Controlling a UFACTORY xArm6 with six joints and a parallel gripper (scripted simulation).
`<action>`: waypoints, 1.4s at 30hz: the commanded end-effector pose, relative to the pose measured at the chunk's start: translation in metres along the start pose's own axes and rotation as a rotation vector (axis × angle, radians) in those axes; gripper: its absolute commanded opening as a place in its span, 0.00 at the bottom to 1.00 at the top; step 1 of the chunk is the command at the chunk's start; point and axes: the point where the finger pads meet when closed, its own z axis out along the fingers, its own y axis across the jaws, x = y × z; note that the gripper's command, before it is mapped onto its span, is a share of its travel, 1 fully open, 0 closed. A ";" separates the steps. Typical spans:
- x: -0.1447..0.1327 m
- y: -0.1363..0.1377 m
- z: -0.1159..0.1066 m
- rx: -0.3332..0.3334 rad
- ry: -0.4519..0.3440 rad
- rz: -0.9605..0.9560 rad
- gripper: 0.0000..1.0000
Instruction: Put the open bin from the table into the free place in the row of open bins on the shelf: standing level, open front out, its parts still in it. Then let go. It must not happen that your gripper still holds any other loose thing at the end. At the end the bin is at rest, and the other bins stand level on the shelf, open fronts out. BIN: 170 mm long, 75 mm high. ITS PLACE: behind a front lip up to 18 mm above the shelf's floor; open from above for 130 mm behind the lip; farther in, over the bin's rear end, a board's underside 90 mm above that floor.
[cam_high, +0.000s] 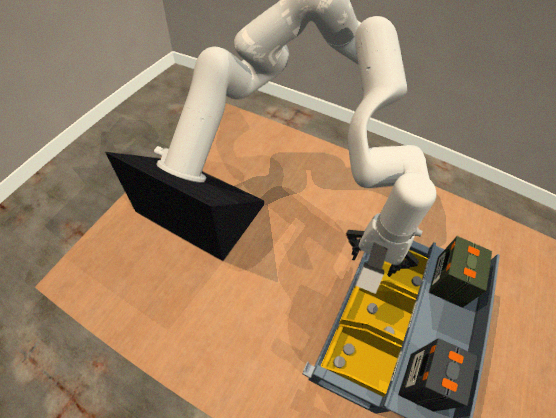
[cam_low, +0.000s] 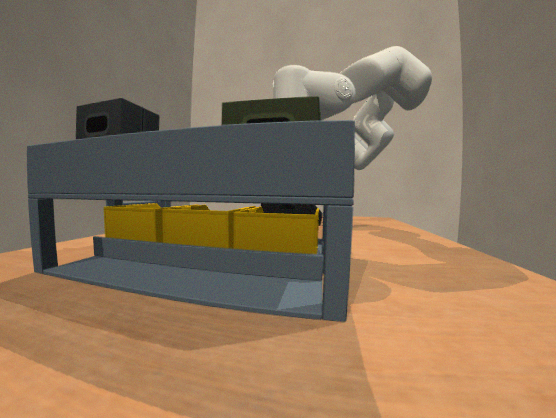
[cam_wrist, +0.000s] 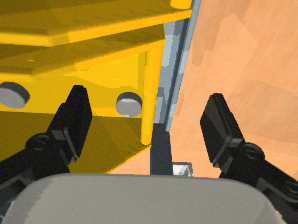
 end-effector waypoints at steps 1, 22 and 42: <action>0.000 -0.001 -0.002 0.003 0.001 -0.001 1.00; 0.000 -0.001 -0.018 0.003 0.001 -0.001 1.00; 0.000 -0.001 -0.096 0.003 0.001 -0.001 1.00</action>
